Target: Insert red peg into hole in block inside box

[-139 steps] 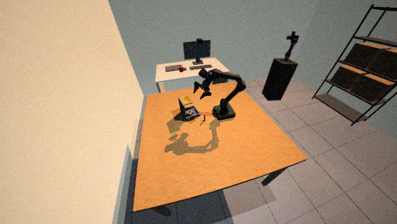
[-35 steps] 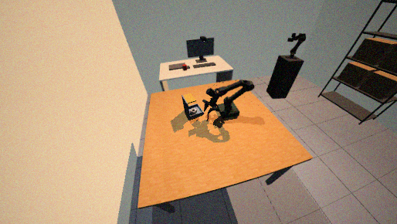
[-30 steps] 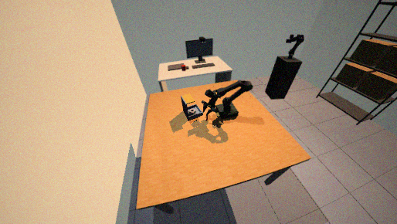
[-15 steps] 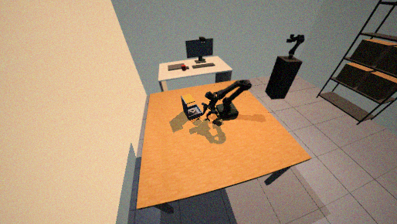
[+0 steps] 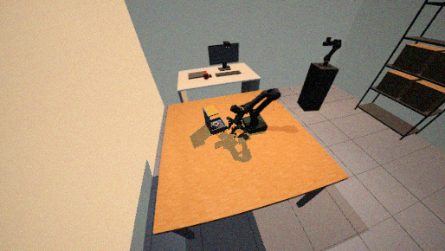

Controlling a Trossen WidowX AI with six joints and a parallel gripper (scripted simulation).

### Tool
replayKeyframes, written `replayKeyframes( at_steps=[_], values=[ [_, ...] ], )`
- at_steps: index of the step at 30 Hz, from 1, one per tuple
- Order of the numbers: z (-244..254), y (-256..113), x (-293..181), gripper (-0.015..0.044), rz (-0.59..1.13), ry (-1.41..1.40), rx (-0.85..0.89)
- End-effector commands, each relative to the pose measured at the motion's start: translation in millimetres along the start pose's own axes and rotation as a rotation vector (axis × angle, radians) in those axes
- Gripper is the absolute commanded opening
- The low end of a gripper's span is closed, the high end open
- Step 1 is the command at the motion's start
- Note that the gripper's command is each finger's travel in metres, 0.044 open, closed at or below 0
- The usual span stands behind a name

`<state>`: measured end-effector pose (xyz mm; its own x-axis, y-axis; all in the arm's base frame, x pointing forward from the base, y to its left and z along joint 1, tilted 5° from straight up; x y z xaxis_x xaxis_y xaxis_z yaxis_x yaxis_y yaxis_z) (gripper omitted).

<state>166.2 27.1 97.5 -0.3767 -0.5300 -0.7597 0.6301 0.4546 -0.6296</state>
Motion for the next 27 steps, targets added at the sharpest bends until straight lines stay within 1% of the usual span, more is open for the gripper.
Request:
replayKeyframes(
  at_steps=[1, 4, 12, 14, 27],
  values=[
    [-1, 2, 3, 0.022, -0.009, 0.011, -0.002],
    [-1, 2, 3, 0.022, -0.009, 0.011, -0.002],
    [-1, 1, 1, 0.001, -0.002, 0.001, -0.002],
    [-1, 1, 1, 0.0, -0.002, 0.001, -0.002],
    [2, -6, -7, 0.0, -0.003, 0.003, -0.001]
  ],
)
Point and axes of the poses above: the point midway between the two fingers, 35 mm back from their tips, its own y axis out along the fingers, its own z axis across the jaws, x = y × z, the point moved 8 cm from there along -y, back along the fingers, and after that the axes turned 10 degrees about -y, right-handed, at the moved point
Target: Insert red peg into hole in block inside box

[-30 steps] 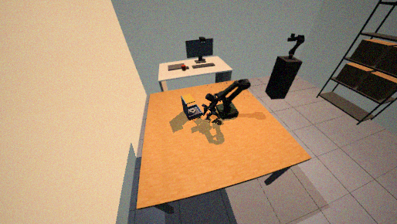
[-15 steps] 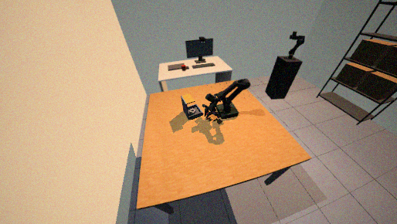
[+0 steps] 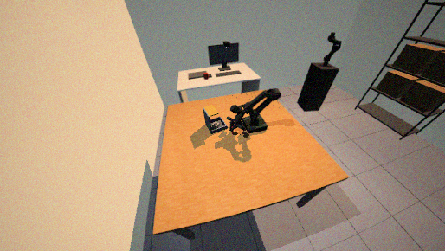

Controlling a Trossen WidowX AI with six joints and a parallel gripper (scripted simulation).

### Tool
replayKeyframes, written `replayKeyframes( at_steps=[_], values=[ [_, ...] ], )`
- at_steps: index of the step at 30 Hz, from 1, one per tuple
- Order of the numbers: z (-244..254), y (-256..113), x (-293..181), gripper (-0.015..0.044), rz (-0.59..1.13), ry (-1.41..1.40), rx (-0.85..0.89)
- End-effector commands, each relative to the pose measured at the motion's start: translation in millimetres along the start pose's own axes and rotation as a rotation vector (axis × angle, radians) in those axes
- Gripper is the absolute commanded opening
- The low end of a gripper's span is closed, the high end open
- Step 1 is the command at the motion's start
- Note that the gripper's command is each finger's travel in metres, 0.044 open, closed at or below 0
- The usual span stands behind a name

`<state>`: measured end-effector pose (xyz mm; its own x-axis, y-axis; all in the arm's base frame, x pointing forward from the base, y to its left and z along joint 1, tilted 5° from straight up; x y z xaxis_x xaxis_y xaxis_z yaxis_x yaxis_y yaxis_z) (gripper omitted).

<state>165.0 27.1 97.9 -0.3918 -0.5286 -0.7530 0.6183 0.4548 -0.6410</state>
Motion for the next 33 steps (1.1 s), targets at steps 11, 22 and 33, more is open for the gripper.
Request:
replayKeyframes(
  at_steps=[11, 22, 33],
  values=[
    [6, -20, -23, 0.0, 0.007, -0.003, 0.008],
    [7, -34, -35, 0.0, 0.004, 0.0, 0.008],
    [12, -35, -35, 0.0, 0.002, 0.006, 0.015]
  ],
)
Point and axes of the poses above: the point midway between the two fingers, 35 mm back from their tips, its own y axis out along the fingers, its own z axis across the jaws, x = y × z, the point moved 8 cm from there along -y, back along the fingers, and after that the axes turned 10 degrees about -y, right-handed, at the moved point
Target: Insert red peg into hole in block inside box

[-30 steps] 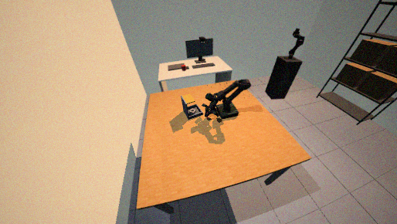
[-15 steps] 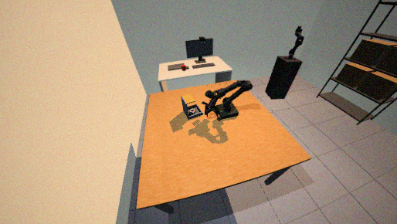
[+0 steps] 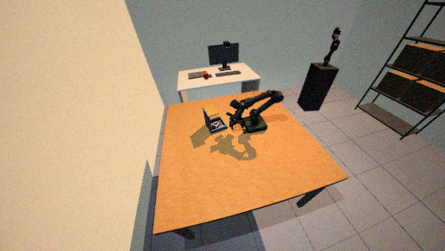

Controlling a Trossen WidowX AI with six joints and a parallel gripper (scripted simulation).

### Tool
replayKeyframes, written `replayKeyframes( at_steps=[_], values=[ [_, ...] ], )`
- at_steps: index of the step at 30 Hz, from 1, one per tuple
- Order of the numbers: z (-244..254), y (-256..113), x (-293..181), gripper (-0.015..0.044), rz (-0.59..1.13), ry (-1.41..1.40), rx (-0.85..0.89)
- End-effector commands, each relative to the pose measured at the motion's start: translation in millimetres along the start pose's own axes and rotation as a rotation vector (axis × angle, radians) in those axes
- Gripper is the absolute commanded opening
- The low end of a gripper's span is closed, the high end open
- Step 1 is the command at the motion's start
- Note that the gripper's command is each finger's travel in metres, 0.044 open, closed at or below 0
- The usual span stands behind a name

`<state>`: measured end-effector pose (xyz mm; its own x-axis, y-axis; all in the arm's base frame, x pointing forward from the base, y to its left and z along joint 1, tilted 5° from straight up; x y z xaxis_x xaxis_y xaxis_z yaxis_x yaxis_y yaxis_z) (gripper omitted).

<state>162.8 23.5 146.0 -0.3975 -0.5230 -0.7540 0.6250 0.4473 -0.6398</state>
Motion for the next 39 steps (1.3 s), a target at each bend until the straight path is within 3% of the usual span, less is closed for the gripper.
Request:
replayKeyframes(
  at_steps=[1, 39],
  values=[
    [5, -1, -2, 0.0, 0.002, -0.001, 0.006],
    [66, 0, -2, 0.0, -0.017, 0.065, 0.076]
  ],
)
Point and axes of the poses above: the point midway between the two fingers, 35 mm back from their tips, its own y axis out along the fingers, its own z axis across the jaws, x = y × z, the point moved 8 cm from there along -y, back along the fingers, and after that the axes turned 10 degrees about -y, right-handed, at the moved point
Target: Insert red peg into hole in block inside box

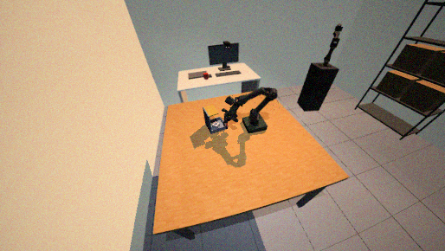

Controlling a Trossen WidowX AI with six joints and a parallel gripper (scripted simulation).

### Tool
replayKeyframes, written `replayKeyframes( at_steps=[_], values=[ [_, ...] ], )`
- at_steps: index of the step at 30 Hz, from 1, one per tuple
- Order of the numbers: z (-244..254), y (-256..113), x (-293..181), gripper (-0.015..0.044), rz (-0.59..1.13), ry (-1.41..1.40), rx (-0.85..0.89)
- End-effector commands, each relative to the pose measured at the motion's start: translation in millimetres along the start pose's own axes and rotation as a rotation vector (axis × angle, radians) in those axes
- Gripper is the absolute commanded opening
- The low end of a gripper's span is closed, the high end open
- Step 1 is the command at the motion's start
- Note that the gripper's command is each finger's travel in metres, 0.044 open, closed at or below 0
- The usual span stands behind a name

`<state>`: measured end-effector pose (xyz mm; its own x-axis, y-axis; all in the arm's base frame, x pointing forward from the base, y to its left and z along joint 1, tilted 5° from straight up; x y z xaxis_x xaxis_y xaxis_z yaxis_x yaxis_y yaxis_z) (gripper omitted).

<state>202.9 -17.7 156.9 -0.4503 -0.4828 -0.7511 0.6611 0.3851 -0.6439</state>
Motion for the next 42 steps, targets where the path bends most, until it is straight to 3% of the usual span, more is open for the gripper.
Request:
replayKeyframes(
  at_steps=[1, 42],
  values=[
    [10, 1, 0, 0.0, 0.002, 0.003, 0.008],
    [83, 2, 23, 0.0, -0.005, 0.076, 0.087]
  ],
)
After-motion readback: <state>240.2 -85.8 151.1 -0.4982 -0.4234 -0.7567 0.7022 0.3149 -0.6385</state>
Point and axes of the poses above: the point midway between the two fingers, 35 mm back from their tips, its own y axis out along the fingers, its own z axis across the jaws, x = y × z, the point moved 8 cm from there along -y, back along the fingers, and after that the axes turned 10 degrees about -y, right-handed, at the moved point
